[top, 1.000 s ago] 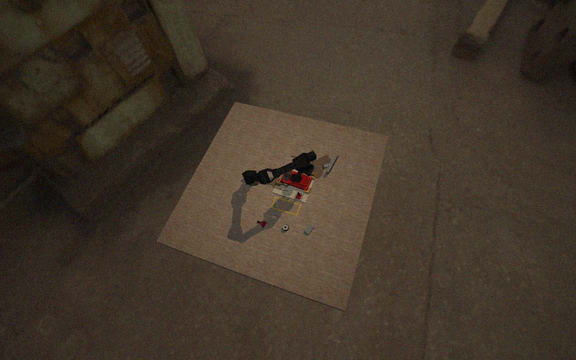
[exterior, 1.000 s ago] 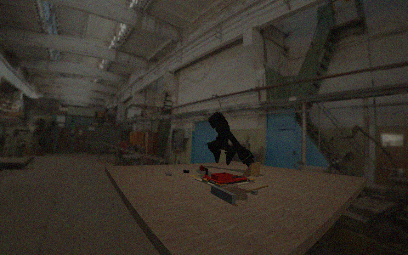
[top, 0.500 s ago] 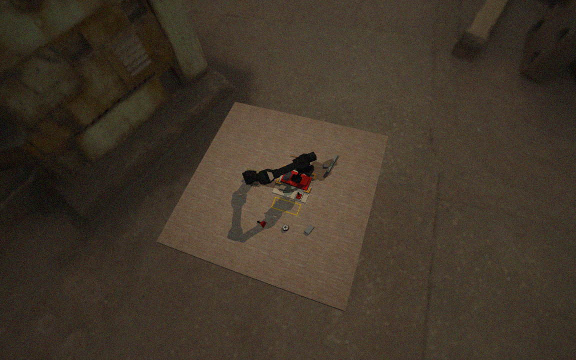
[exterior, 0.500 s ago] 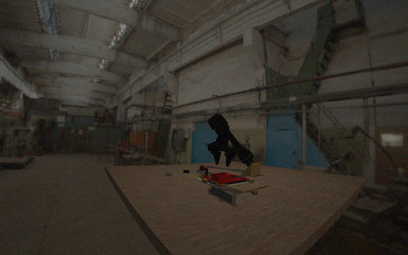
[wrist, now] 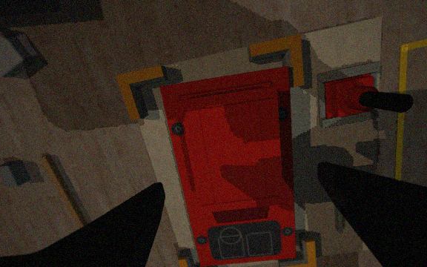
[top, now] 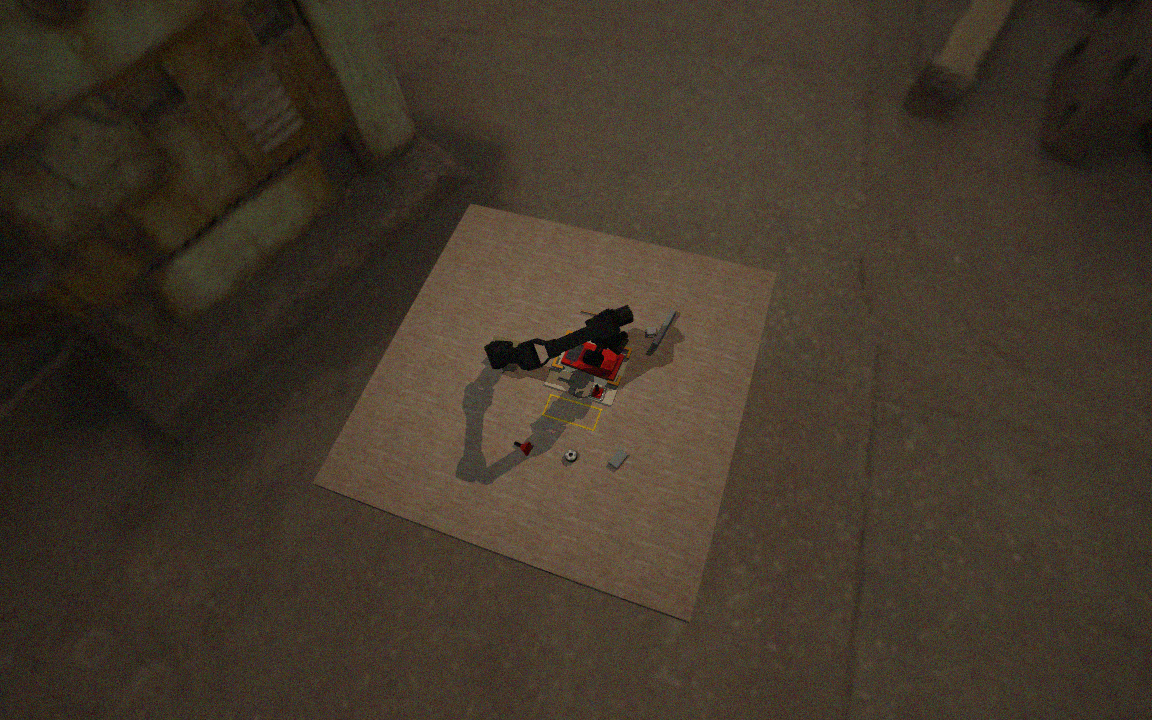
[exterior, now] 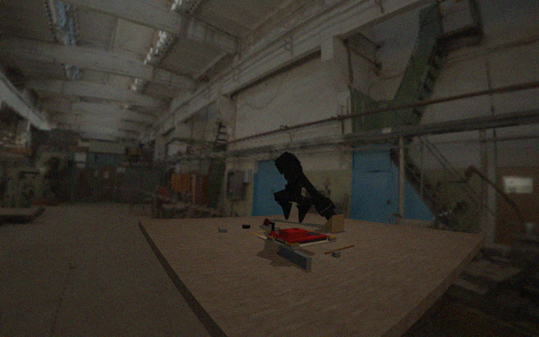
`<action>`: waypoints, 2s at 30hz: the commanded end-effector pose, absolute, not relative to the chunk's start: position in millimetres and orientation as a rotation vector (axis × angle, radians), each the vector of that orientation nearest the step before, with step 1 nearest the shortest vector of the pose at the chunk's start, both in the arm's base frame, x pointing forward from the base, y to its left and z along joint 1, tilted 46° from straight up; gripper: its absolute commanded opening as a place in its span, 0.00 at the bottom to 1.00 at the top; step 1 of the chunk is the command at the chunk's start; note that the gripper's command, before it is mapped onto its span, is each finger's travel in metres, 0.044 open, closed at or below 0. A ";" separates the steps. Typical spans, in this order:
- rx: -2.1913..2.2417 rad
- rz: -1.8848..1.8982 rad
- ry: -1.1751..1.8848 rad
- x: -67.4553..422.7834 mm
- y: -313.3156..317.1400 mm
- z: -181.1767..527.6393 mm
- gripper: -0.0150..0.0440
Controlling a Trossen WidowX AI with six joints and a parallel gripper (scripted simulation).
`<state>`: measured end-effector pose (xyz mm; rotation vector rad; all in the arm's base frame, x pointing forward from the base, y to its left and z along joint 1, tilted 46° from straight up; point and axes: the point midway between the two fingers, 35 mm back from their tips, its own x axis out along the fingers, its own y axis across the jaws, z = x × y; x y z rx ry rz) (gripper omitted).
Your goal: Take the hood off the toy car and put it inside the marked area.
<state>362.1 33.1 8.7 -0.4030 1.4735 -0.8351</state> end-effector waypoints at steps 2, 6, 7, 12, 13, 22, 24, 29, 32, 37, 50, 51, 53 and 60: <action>-0.410 -0.832 1.474 361.8 30.8 7.0 1.00; -0.410 -0.832 1.474 361.5 29.2 5.3 1.00; -0.410 -0.832 1.474 361.5 28.8 4.9 1.00; -0.410 -0.833 1.474 361.1 26.8 2.8 1.00; -0.410 -0.833 1.474 361.0 26.4 2.4 1.00; -0.410 -0.833 1.473 360.3 22.7 -1.1 1.00; -0.410 -0.833 1.473 360.2 21.9 -1.9 1.00; -0.410 -0.833 1.473 359.7 19.8 -3.9 1.00; -0.410 -0.833 1.473 359.5 18.6 -5.1 1.00; -0.410 -0.833 1.473 359.0 16.6 -7.1 1.00; -0.411 -0.834 1.473 357.5 11.4 -12.2 1.00; -0.411 -0.834 1.473 357.4 11.0 -12.6 1.00; -0.411 -0.834 1.473 357.2 10.2 -13.3 1.00; -0.411 -0.834 1.473 357.0 8.7 -14.9 1.00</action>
